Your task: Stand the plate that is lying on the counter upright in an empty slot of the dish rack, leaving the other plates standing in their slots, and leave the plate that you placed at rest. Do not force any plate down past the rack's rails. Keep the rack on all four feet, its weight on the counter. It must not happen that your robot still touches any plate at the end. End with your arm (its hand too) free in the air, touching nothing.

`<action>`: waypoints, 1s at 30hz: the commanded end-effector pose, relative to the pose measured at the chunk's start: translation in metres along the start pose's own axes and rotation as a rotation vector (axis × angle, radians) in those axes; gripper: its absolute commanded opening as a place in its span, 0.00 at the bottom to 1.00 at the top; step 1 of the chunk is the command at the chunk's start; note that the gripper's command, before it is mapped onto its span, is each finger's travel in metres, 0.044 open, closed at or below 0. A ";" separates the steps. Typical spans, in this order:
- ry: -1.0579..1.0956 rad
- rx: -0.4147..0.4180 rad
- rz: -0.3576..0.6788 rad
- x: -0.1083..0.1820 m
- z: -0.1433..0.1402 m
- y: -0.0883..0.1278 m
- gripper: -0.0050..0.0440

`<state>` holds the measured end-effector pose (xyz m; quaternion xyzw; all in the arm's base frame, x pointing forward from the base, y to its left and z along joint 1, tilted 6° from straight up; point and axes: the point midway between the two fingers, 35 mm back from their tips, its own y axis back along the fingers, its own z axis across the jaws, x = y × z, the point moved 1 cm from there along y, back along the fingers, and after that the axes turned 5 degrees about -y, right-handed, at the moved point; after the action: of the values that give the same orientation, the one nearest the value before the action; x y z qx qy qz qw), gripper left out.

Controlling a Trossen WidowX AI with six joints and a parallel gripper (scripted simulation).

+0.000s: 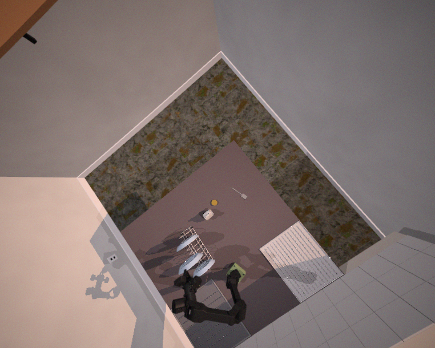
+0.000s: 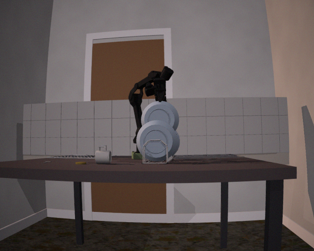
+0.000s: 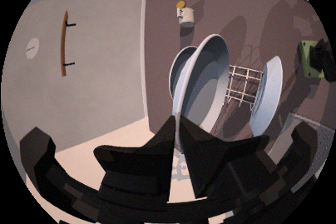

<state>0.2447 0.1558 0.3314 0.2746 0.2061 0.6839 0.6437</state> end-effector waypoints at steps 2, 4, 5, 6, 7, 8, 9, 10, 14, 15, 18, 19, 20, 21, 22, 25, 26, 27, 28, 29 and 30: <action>-0.013 -0.021 0.007 -0.002 0.001 0.003 0.10; -0.013 -0.021 0.008 -0.002 -0.001 0.003 0.10; -0.013 -0.021 0.009 -0.002 -0.001 0.003 0.10; -0.013 -0.022 0.009 -0.002 -0.002 0.002 0.10; -0.013 -0.022 0.009 -0.002 -0.002 0.002 0.10; -0.013 -0.022 0.009 -0.002 -0.002 0.002 0.10; -0.013 -0.022 0.009 -0.003 -0.002 0.002 0.10; -0.013 -0.022 0.010 -0.003 -0.003 0.002 0.10; -0.012 -0.022 0.010 -0.003 -0.005 0.000 0.10; -0.012 -0.022 0.011 -0.003 -0.006 0.000 0.10; -0.012 -0.022 0.011 -0.003 -0.007 -0.002 0.10; -0.012 -0.022 0.011 -0.003 -0.008 -0.002 0.10; -0.012 -0.022 0.011 -0.003 -0.008 -0.002 0.10; -0.012 -0.022 0.011 -0.003 -0.009 -0.003 0.10; -0.012 -0.022 0.011 -0.003 -0.009 -0.003 0.10; -0.012 -0.022 0.011 -0.003 -0.010 -0.004 0.10; -0.012 -0.022 0.011 -0.004 -0.010 -0.004 0.10; -0.012 -0.022 0.011 -0.004 -0.011 -0.005 0.10; -0.012 -0.022 0.011 -0.004 -0.011 -0.005 0.10; -0.012 -0.022 0.011 -0.004 -0.012 -0.005 0.10; -0.012 -0.022 0.011 -0.004 -0.012 -0.006 0.10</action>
<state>0.2424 0.1556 0.3133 0.2736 0.2073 0.6854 0.6422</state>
